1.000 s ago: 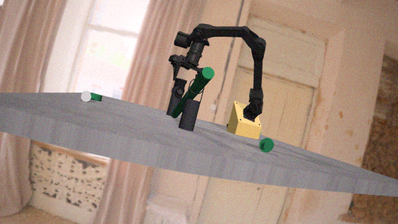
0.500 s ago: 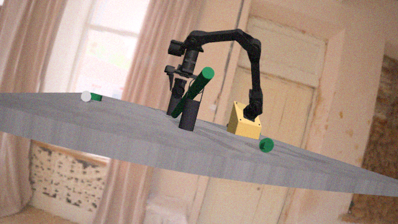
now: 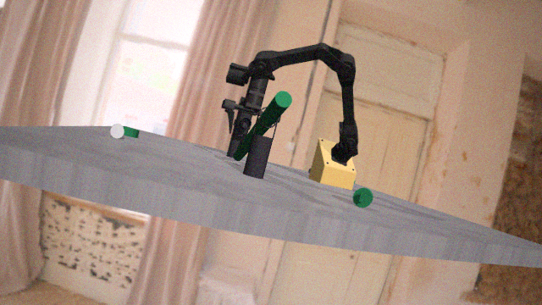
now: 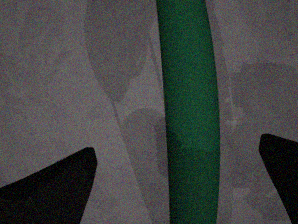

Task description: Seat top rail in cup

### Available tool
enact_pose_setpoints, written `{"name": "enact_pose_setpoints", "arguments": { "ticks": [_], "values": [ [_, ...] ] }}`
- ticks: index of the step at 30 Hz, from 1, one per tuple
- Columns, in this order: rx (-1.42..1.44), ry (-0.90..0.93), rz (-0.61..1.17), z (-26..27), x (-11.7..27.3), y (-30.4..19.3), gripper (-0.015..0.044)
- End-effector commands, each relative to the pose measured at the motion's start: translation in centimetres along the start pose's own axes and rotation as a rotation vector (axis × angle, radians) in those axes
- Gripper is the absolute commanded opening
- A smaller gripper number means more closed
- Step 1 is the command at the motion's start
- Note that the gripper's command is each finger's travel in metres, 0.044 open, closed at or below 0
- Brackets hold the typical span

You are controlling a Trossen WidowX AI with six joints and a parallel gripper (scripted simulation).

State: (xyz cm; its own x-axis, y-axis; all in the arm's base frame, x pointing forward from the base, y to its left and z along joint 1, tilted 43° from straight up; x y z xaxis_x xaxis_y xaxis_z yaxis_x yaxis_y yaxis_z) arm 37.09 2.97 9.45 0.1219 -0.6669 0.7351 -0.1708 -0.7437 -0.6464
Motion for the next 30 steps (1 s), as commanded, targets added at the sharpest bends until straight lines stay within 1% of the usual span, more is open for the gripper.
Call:
{"name": "enact_pose_setpoints", "arguments": {
  "ticks": [1, 30],
  "values": [
    [-0.007, -0.004, 0.006, 0.0, -0.7, 0.0, 0.0440],
    [-0.007, -0.005, 0.009, -0.1, -5.3, 0.0, 0.0440]
  ]
}}
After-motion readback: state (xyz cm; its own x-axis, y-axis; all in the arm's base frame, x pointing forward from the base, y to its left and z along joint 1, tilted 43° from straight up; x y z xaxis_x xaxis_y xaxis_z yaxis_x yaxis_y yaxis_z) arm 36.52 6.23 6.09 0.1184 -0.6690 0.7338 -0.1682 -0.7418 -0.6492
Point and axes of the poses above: the point midway between the two fingers, 35 mm back from their tips, its own x axis back along the fingers, its own z axis across the jaws, y = z × x, the point moved 8 cm from there along x, back along the fingers, and after that the axes turned 13 degrees about -x, right-handed, at the moved point
